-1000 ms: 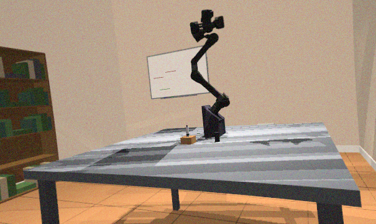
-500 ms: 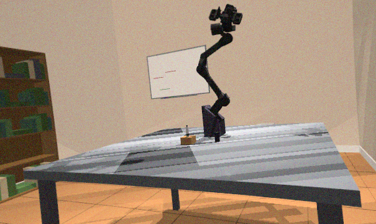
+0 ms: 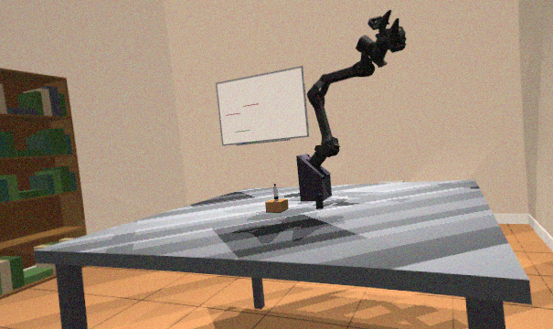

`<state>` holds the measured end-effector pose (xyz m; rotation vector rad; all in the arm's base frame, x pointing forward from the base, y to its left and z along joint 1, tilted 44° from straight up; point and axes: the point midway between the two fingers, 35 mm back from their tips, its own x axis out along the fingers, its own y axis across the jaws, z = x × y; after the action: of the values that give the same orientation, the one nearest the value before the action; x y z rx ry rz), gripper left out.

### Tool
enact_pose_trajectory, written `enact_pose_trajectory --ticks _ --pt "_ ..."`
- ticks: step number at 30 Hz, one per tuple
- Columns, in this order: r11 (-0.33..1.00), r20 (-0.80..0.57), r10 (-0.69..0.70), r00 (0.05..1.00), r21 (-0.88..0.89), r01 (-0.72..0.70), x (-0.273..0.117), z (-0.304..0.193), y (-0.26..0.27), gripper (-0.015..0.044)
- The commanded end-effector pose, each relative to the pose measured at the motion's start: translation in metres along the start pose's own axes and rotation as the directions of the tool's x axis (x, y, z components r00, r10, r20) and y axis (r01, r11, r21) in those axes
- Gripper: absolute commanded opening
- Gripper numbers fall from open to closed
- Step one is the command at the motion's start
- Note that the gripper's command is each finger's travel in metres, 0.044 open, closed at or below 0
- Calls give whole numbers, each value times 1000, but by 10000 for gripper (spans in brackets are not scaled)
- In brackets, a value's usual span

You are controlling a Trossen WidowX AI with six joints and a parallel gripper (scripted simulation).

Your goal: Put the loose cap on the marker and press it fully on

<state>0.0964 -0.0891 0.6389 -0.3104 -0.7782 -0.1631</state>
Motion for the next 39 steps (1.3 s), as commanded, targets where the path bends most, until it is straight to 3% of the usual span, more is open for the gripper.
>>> enact_pose_trajectory --ticks 1,11,21,30,39 --pt "975 102 95 990 -208 -72 -2 31 66 241" --pt "789 140 356 924 -575 -217 -8 26 202 241" --pt "485 -75 643 762 -730 -481 -21 -64 326 241" --pt "138 -379 793 478 -651 -746 -59 -196 392 241" --pt "-139 -597 801 49 -264 -955 -138 -324 403 241"
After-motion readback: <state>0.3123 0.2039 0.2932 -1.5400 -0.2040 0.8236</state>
